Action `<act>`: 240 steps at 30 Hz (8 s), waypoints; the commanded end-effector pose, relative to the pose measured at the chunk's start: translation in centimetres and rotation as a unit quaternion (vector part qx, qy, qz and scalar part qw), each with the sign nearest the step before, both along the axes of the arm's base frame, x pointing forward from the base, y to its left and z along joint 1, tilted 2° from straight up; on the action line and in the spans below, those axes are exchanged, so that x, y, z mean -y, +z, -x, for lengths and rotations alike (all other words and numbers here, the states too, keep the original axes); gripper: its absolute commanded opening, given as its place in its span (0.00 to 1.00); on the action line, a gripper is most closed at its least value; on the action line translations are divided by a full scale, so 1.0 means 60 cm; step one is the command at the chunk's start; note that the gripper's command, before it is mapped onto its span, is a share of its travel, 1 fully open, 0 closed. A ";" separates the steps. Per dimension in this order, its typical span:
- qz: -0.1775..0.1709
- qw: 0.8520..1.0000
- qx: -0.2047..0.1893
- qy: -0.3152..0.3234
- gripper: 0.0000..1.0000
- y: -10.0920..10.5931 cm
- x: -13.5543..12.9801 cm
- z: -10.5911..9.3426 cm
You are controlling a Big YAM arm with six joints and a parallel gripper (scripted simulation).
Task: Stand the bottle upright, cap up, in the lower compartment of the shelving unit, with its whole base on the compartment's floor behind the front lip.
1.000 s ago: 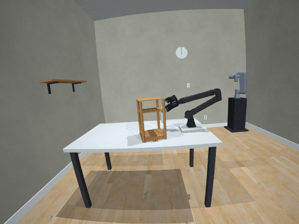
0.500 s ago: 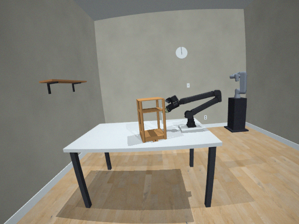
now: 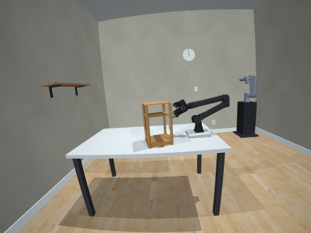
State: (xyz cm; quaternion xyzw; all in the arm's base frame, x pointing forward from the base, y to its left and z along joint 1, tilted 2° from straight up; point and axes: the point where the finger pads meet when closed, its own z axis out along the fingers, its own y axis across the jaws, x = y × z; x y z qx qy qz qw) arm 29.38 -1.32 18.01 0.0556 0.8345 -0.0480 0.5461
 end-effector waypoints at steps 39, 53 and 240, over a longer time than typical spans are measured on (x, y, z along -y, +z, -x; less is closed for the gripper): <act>-0.005 0.997 0.012 0.070 0.27 0.001 -0.092 0.032; -0.005 0.997 0.016 0.071 0.27 0.004 -0.093 0.031; -0.004 0.979 0.033 0.203 0.27 0.067 -0.290 -0.059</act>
